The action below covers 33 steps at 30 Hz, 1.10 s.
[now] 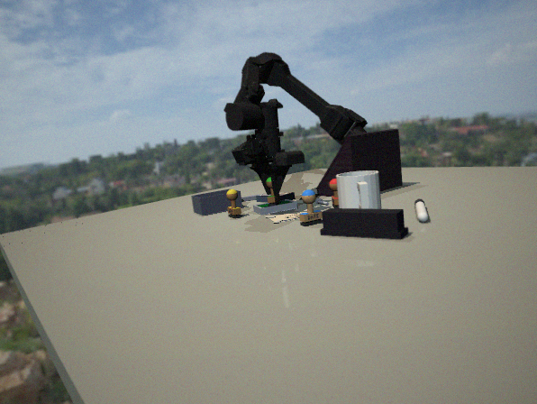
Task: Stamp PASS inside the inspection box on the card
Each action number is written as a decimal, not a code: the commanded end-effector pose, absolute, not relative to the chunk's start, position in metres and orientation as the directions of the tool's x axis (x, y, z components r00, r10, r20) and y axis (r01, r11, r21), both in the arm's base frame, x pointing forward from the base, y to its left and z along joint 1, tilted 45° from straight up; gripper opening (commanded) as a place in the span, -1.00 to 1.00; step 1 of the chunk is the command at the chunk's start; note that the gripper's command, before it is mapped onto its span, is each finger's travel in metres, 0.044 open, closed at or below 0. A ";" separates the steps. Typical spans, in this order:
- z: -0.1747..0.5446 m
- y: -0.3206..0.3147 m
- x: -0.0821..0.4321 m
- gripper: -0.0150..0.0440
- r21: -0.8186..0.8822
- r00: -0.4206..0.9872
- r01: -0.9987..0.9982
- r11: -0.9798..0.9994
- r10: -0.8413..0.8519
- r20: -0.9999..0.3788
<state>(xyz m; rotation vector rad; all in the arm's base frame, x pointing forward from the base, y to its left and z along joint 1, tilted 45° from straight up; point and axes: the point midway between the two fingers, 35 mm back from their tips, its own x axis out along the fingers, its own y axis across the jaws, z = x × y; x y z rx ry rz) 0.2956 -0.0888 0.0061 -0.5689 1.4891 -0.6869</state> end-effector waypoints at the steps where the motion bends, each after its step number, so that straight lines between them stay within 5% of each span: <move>1: 0.005 -0.092 0.295 -0.49 -0.722 -0.044 0.062 0.689 -0.721 -0.692; 33: 0.010 -0.086 0.296 -0.49 -0.722 -0.044 0.063 0.689 -0.721 -0.692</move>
